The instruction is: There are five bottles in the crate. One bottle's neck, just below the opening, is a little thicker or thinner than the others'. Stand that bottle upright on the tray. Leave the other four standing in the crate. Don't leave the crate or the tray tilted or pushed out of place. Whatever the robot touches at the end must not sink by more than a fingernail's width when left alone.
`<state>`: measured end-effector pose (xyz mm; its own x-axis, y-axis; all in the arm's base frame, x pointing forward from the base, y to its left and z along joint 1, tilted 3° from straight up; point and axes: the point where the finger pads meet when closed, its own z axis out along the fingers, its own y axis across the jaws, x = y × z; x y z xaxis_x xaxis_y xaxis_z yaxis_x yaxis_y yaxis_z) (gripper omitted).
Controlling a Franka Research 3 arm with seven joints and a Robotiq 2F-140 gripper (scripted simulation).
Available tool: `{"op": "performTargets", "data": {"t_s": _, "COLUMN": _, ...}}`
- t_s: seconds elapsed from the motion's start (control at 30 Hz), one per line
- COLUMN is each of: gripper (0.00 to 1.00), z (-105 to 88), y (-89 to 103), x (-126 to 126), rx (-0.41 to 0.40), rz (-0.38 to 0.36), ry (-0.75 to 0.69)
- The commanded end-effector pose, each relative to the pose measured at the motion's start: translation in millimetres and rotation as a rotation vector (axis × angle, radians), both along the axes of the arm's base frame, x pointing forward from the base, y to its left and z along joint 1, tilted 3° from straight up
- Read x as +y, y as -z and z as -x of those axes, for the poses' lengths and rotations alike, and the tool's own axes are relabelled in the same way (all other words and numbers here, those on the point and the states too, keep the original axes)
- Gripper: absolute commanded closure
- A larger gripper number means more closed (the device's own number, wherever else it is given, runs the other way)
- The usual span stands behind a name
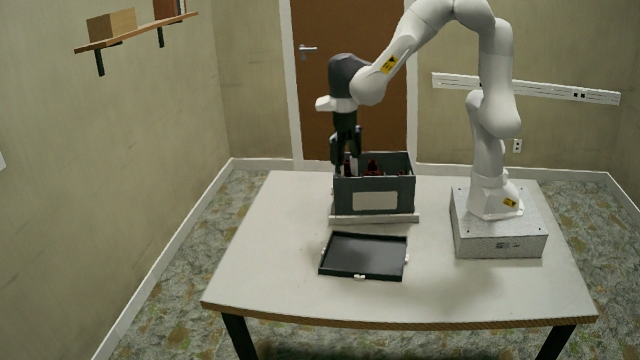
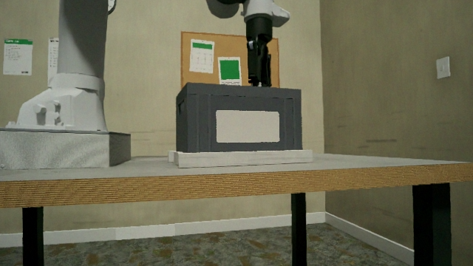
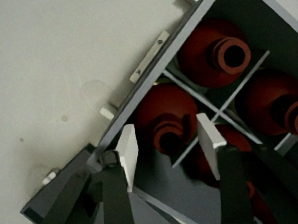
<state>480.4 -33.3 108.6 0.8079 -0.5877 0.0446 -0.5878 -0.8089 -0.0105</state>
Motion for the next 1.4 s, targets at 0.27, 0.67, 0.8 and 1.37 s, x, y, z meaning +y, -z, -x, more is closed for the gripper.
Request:
{"op": "performTargets", "data": {"t_s": 0.27, "gripper": 0.56, "z": 0.9, "y": 1.7, "x": -0.1, "rx": 0.001, "rz": -0.002, "ry": 0.000}}
{"op": "performTargets", "data": {"t_s": 0.67, "gripper": 0.90, "z": 0.9, "y": 1.7, "x": -0.1, "rx": 0.001, "rz": -0.002, "ry": 0.000}}
{"op": "performTargets", "data": {"t_s": 0.8, "gripper": 0.90, "z": 0.9, "y": 1.7, "x": -0.1, "rx": 0.001, "rz": -0.002, "ry": 0.000}}
{"op": "performTargets", "data": {"t_s": 1.37, "gripper": 0.90, "z": 0.9, "y": 1.7, "x": -0.1, "rx": 0.001, "rz": -0.002, "ry": 0.000}}
